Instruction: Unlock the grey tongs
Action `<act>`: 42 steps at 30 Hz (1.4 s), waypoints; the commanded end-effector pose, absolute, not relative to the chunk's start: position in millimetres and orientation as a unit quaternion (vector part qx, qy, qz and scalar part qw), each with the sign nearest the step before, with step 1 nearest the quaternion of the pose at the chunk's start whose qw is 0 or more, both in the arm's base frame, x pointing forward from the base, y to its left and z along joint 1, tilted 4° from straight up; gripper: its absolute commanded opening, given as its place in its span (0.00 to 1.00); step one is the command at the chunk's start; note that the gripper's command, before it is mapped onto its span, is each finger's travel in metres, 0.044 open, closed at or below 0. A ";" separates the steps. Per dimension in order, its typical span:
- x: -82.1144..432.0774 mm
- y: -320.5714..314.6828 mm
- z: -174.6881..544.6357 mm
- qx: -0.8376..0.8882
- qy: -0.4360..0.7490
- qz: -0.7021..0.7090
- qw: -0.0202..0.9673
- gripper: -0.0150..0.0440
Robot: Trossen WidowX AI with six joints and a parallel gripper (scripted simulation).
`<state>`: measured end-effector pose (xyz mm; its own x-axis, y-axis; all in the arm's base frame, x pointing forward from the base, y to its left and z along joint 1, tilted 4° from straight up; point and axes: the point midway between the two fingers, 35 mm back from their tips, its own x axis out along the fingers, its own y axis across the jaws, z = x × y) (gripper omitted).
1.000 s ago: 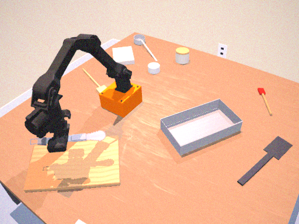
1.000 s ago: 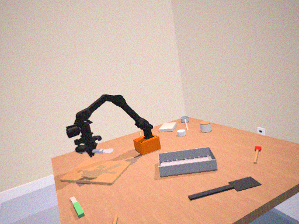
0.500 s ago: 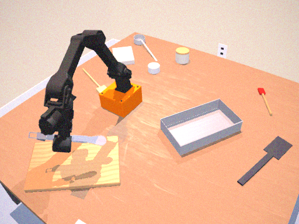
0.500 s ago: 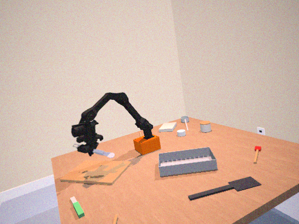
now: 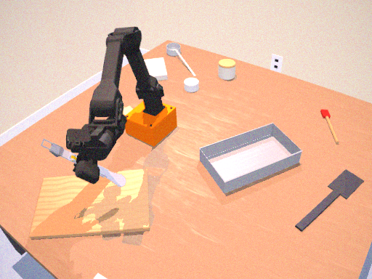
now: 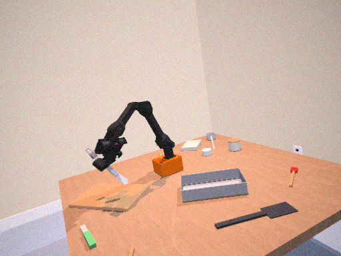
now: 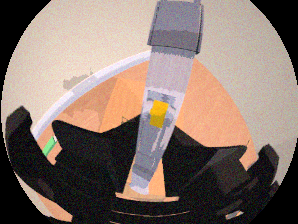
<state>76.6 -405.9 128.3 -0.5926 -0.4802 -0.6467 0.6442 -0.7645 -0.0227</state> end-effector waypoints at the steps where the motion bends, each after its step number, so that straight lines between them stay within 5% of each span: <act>1: 81.6 -400.0 145.5 0.271 0.090 -0.900 0.329 0.00; 42: 83.1 -397.9 149.2 0.257 0.080 -0.904 0.332 0.00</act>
<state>84.2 -397.0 148.4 -0.6489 -0.5612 -0.5138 0.6438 -0.7649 0.0224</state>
